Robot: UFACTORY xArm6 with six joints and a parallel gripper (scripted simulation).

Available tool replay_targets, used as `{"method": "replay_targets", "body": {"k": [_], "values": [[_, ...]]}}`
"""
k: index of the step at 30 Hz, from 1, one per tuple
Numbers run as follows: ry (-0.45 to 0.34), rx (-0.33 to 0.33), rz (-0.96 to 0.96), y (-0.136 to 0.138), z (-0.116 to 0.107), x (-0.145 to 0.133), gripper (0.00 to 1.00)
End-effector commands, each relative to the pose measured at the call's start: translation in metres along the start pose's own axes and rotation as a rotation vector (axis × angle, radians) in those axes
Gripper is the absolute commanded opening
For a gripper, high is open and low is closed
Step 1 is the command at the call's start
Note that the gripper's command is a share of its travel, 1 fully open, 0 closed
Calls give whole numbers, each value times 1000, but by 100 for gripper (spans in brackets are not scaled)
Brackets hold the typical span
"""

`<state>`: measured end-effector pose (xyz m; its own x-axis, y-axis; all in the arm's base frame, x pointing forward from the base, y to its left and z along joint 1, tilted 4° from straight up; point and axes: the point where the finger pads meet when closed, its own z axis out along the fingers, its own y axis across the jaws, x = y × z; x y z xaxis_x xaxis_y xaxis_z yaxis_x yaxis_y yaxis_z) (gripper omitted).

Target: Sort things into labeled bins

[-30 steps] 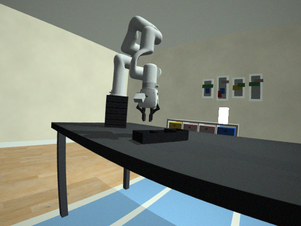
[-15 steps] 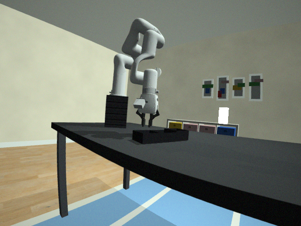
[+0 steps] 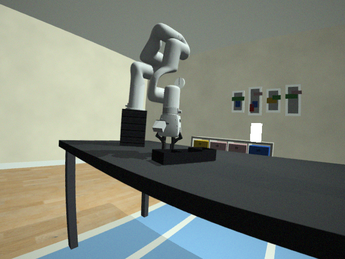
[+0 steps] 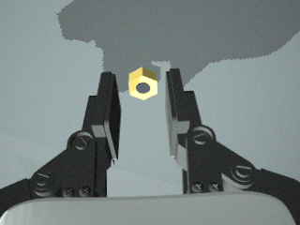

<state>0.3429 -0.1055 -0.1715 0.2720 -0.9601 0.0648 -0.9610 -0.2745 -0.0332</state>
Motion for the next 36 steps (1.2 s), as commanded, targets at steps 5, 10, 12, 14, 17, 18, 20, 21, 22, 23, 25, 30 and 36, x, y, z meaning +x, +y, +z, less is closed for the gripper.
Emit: {"method": "replay_targets", "body": {"k": [5, 10, 12, 14, 17, 18, 20, 21, 22, 23, 25, 30, 36], "values": [[0, 2, 0, 0, 8, 0, 30], [1, 2, 0, 0, 8, 0, 30], [0, 2, 0, 0, 8, 0, 30], [0, 2, 0, 0, 8, 0, 30], [0, 2, 0, 0, 8, 0, 30], [0, 2, 0, 0, 8, 0, 0], [1, 2, 0, 0, 8, 0, 0], [1, 2, 0, 0, 8, 0, 0], [1, 2, 0, 0, 8, 0, 0], [1, 2, 0, 0, 8, 0, 0], [1, 2, 0, 0, 8, 0, 0], [1, 2, 0, 0, 8, 0, 0], [1, 2, 0, 0, 8, 0, 0]]}}
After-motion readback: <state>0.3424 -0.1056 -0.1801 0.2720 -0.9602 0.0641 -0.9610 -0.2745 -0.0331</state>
